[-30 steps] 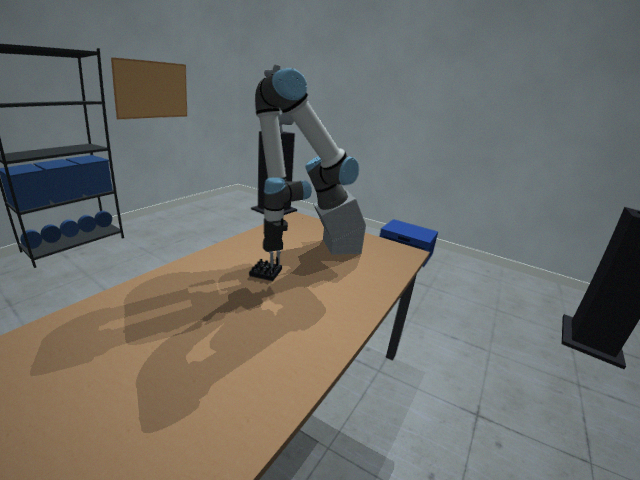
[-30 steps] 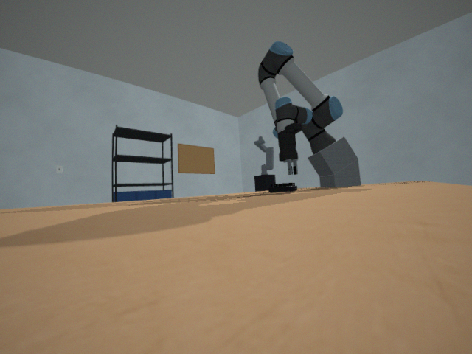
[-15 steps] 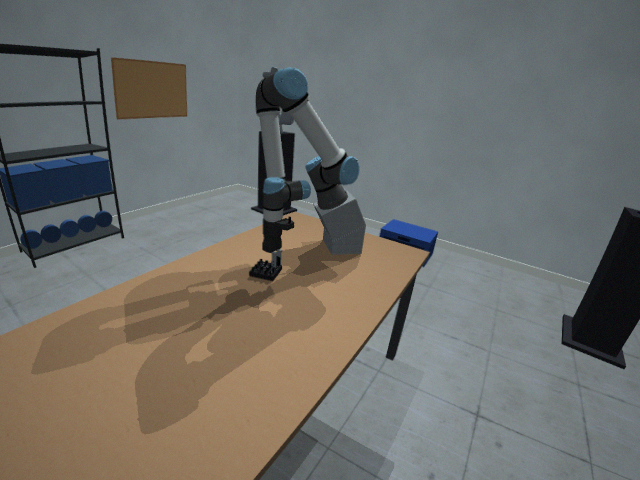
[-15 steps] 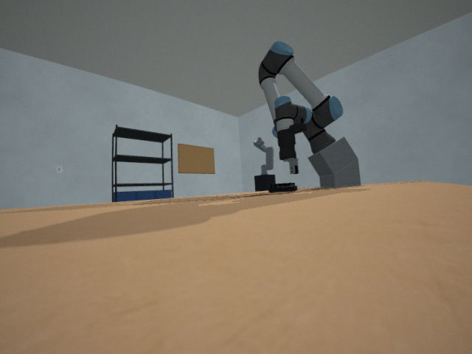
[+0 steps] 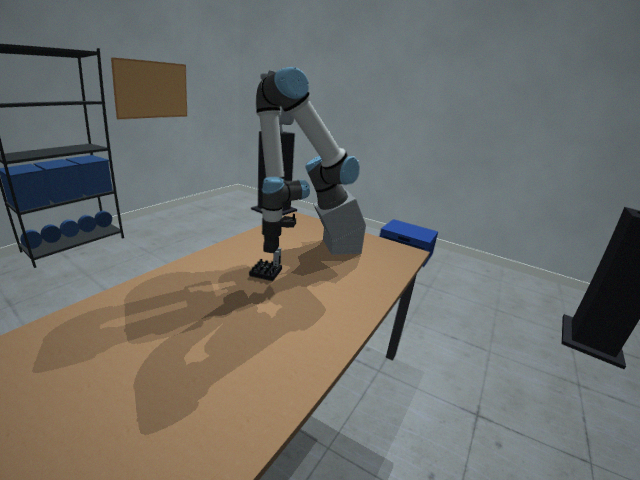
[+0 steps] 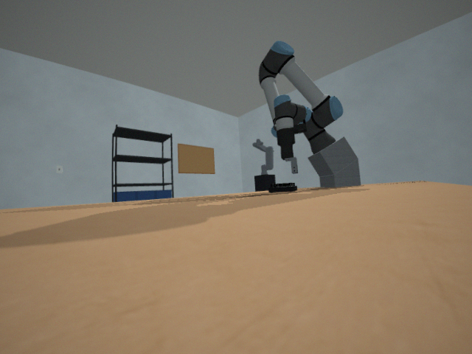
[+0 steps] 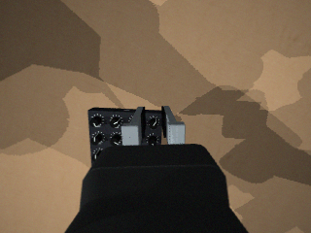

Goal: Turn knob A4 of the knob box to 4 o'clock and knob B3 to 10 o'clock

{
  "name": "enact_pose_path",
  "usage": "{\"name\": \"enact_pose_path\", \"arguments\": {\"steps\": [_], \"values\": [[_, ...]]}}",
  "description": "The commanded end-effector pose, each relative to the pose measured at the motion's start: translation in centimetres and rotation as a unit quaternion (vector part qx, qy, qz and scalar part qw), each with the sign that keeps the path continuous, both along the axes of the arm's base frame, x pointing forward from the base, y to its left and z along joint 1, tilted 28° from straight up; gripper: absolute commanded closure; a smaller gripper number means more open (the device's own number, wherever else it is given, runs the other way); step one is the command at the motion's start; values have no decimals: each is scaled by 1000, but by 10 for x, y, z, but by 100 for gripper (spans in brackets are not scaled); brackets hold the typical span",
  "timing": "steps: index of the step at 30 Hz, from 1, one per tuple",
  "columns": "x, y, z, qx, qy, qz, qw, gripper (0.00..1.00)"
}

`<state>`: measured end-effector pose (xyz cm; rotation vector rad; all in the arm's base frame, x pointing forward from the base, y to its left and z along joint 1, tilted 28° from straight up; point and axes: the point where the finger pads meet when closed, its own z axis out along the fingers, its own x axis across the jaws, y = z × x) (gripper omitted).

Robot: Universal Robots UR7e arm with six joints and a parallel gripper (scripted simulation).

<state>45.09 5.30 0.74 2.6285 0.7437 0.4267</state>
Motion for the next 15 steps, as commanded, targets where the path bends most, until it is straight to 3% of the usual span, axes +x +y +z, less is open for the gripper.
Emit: {"name": "enact_pose_path", "arguments": {"steps": [1,11,13,15], "values": [[-1,-1,1,-28,20,70,997,54],[-3,-4,4,-89,63,212,971,54],[-3,-4,4,-89,63,212,971,54],[-3,-5,5,-105,73,247,960,54]]}}
